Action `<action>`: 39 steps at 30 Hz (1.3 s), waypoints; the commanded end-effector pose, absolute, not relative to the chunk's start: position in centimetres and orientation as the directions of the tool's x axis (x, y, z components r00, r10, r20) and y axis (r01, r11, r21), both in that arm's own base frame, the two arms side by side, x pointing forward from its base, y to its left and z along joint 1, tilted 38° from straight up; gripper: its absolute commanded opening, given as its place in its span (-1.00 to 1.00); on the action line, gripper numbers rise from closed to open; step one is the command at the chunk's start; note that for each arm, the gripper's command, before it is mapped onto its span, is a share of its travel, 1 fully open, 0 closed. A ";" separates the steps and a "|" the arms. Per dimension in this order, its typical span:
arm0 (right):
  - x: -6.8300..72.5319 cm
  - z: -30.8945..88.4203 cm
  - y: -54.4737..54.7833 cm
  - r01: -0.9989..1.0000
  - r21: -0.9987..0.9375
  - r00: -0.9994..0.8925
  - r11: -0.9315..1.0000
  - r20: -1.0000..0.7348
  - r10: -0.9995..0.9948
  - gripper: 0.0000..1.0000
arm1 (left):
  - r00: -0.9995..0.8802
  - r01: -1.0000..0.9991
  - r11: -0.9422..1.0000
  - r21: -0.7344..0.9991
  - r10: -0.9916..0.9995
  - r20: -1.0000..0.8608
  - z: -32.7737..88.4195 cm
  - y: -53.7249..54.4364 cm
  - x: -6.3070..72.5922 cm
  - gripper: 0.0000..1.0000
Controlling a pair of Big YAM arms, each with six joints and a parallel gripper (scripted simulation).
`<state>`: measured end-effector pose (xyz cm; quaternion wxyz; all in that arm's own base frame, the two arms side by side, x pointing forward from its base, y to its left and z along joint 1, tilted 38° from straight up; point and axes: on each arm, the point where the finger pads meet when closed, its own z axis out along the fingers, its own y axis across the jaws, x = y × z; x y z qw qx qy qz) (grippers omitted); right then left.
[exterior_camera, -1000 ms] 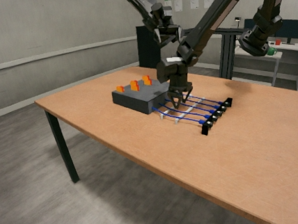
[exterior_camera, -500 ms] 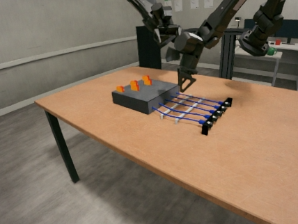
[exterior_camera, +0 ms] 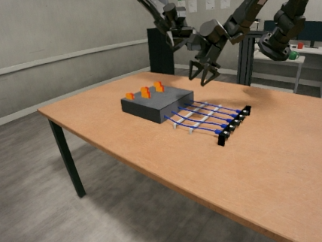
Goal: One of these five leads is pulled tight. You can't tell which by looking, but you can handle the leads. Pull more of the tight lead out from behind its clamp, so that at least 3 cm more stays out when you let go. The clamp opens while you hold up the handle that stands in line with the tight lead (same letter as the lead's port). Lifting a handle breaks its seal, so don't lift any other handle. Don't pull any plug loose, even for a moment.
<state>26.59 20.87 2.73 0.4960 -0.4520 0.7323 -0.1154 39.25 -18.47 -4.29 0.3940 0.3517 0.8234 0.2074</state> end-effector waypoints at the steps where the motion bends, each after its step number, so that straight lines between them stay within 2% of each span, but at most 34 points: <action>1: 27.0 3.2 21.5 -0.543 -0.616 -0.091 0.571 -0.632 -0.769 1.00 | -0.409 0.393 0.690 0.608 0.723 -0.556 -2.9 -20.2 39.6 1.00; 11: 27.0 3.2 21.5 -0.543 -0.616 -0.091 0.571 -0.632 -0.769 1.00 | -0.409 0.393 0.690 0.608 0.723 -0.556 -2.9 -20.2 39.6 1.00; 14: 27.7 3.7 21.5 -0.542 -0.631 -0.087 0.555 -0.615 -0.784 1.00 | -0.414 0.421 0.639 0.643 0.767 -0.491 -3.7 -19.2 40.2 0.32; 17: 27.5 3.5 21.4 -0.570 -0.638 -0.082 0.518 -0.583 -0.808 1.00 | -0.405 0.515 0.521 0.680 0.848 -0.343 -5.6 -17.9 40.1 -0.36; 23: 27.2 3.4 21.3 -0.628 -0.626 -0.074 0.462 -0.543 -0.837 1.00 | -0.326 0.705 0.268 0.657 0.945 -0.035 -9.2 -15.9 40.4 -0.36; 26: 26.8 3.0 21.5 -0.644 -0.625 -0.065 0.441 -0.529 -0.846 1.00 | -0.306 0.728 0.226 0.647 0.952 0.012 -9.7 -15.6 40.4 -0.36; 33: 26.7 3.4 21.4 -0.672 -0.610 -0.060 0.420 -0.521 -0.852 1.00 | -0.136 0.873 -0.046 0.486 0.933 0.333 -13.9 -13.4 40.7 -0.36; 39: 26.8 3.4 21.6 -0.670 -0.602 -0.069 0.434 -0.532 -0.844 1.00 | -0.042 0.916 -0.160 0.368 0.874 0.484 -16.4 -12.2 40.7 -0.36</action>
